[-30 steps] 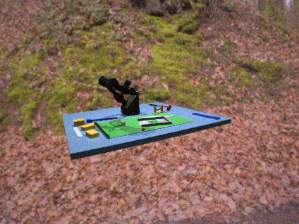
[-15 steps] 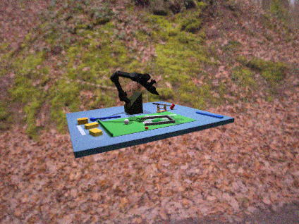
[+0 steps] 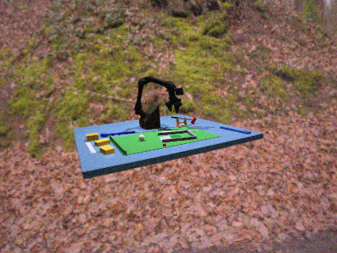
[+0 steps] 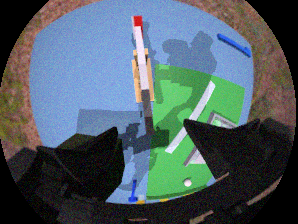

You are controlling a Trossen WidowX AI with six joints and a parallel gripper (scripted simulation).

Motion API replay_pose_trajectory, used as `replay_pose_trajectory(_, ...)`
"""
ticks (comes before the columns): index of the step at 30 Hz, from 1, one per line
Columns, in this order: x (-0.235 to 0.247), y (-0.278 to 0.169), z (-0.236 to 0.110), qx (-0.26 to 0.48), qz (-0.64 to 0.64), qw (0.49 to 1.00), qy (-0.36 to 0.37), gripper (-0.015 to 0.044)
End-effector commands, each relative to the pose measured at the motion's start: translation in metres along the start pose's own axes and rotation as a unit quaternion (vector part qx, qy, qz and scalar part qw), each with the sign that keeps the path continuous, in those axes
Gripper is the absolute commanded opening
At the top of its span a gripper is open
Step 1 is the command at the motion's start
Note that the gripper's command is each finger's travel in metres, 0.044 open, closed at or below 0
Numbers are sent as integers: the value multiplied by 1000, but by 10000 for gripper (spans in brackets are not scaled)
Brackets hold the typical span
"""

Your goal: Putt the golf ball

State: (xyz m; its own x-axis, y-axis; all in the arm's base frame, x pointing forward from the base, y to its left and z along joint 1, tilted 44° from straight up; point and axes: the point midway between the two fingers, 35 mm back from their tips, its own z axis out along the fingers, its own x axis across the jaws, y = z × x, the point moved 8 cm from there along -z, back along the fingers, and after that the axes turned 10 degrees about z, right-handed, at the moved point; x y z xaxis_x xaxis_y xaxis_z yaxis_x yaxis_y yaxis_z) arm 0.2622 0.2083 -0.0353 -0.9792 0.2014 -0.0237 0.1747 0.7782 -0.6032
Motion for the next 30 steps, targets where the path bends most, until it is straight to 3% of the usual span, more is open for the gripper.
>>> replay_pose_trajectory(1, 4, 1, 6, 38, -11, 999, -11, 440)
replay_pose_trajectory(20, 2, -5, 51, 38, -10, 999, -12, 440)
replay_pose_trajectory(30, 2, -6, 58, 39, -10, 999, -12, 440)
